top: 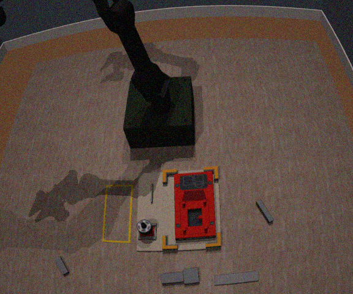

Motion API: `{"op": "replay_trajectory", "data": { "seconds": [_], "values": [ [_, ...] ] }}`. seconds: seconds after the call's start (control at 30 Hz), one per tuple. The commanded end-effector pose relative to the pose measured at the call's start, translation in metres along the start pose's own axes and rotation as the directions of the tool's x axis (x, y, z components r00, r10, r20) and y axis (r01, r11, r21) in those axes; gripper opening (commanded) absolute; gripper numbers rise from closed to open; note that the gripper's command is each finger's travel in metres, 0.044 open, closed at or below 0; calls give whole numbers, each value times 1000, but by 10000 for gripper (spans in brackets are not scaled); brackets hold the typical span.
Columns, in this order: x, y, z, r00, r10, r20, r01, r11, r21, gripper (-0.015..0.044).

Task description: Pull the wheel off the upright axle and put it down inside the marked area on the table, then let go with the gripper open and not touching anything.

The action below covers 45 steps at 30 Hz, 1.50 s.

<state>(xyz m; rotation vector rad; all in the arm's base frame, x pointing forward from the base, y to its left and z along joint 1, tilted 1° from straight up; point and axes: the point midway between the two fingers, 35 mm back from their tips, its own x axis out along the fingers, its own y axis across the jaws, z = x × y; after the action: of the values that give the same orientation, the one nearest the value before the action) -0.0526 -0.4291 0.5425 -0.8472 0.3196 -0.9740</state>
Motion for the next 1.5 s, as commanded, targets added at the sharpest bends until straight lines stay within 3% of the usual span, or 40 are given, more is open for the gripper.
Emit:
{"op": "replay_trajectory", "data": {
  "seconds": [0.0, 0.1, 0.47, 0.8, 1.13, 1.47],
  "values": [
    [2, 1, 0, 1000, 3, 0, -3, 1000, 10, 374],
    [22, 23, -5, 999, 41, -2, -40, 987, 155, 300],
    [102, 150, -10, 961, 270, -56, -152, 689, 709, 300],
    [134, 291, 5, 840, 530, -120, -59, 308, 949, 300],
    [117, 445, 39, 601, 779, -178, 188, 78, 979, 300],
    [46, 579, 70, 284, 911, -300, 482, 135, 866, 300]
  ]
}}
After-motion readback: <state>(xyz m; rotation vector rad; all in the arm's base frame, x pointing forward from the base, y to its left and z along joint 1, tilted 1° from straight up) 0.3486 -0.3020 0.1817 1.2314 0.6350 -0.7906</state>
